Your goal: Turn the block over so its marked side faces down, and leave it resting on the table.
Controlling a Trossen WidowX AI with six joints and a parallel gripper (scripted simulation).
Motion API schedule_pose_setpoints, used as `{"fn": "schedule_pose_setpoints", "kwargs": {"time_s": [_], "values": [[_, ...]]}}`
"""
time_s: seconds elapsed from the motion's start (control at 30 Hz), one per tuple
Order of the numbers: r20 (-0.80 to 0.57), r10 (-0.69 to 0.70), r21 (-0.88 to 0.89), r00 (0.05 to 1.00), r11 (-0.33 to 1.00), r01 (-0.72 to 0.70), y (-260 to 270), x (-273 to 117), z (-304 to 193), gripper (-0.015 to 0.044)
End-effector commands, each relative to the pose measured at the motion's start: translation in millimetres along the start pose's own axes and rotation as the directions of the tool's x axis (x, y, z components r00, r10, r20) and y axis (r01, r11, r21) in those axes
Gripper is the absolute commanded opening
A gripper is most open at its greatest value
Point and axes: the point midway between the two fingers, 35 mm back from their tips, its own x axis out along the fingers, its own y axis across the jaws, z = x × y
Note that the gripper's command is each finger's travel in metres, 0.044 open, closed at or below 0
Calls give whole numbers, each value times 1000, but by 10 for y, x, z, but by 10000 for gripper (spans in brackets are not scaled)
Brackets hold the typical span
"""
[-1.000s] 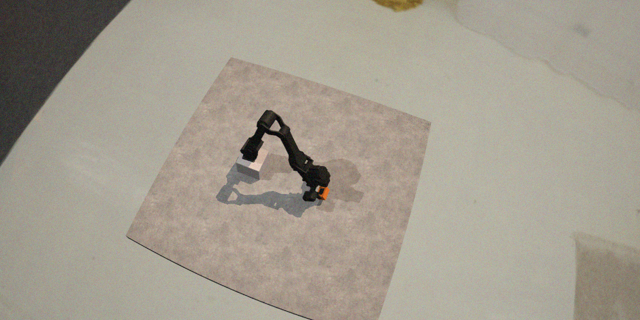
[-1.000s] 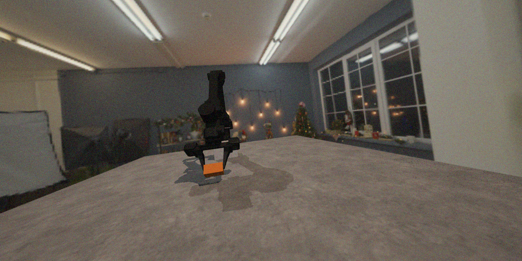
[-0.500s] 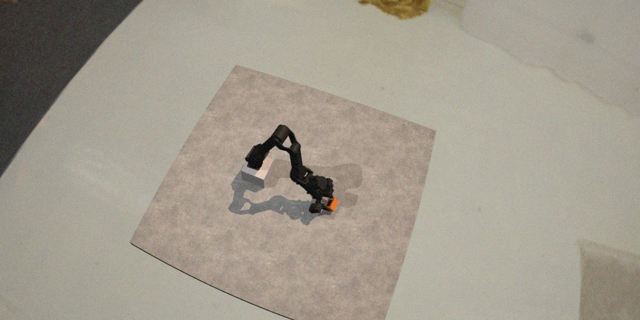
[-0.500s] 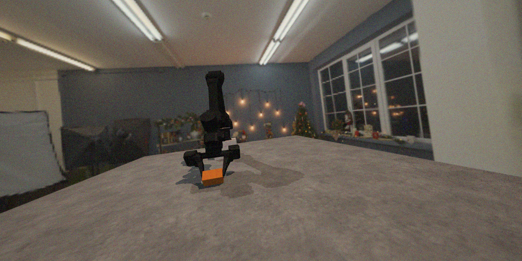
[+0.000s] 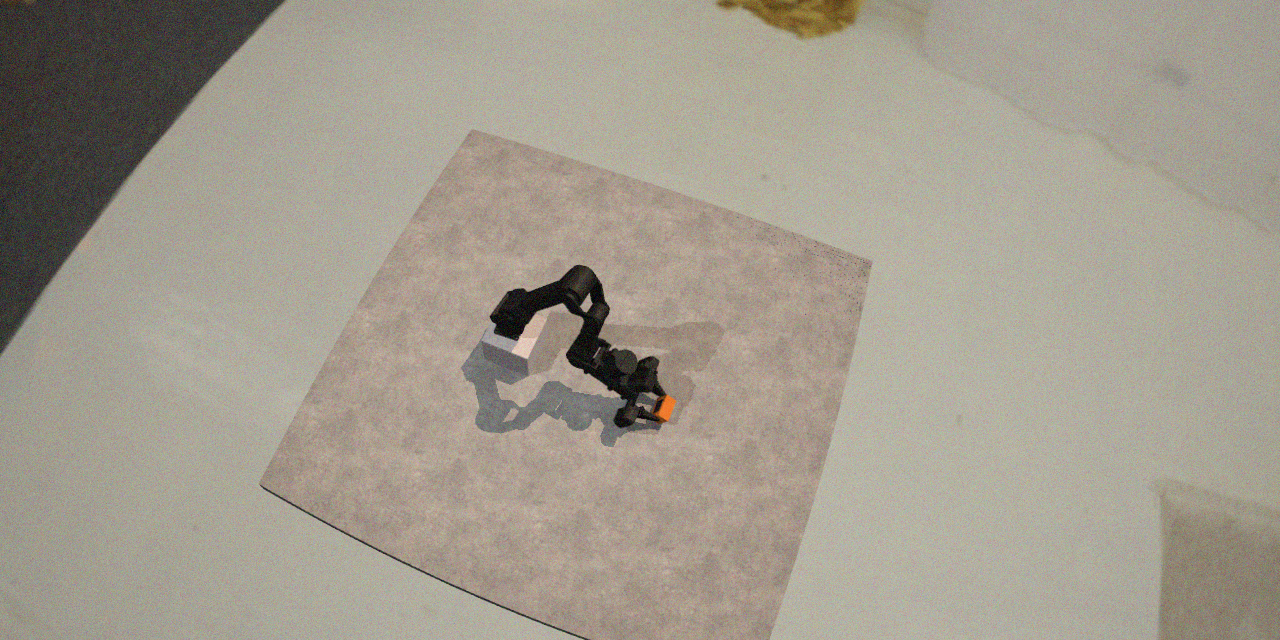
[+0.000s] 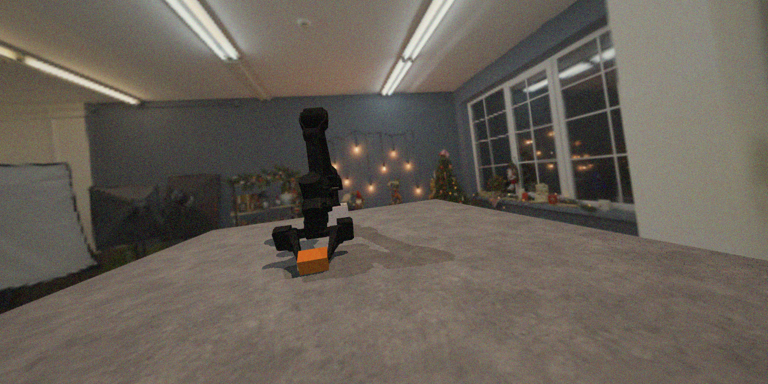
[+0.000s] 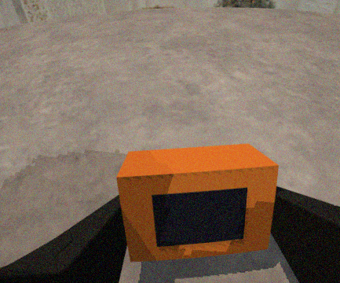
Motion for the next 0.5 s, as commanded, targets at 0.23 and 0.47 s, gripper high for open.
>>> {"fn": "schedule_pose_setpoints", "kwargs": {"time_s": [0.23, 0.47], "values": [[110, 8, 1, 994, 1000, -8, 30, -155, -85, 0], [134, 8, 1, 991, 1000, -8, 30, -176, -59, 0]]}}
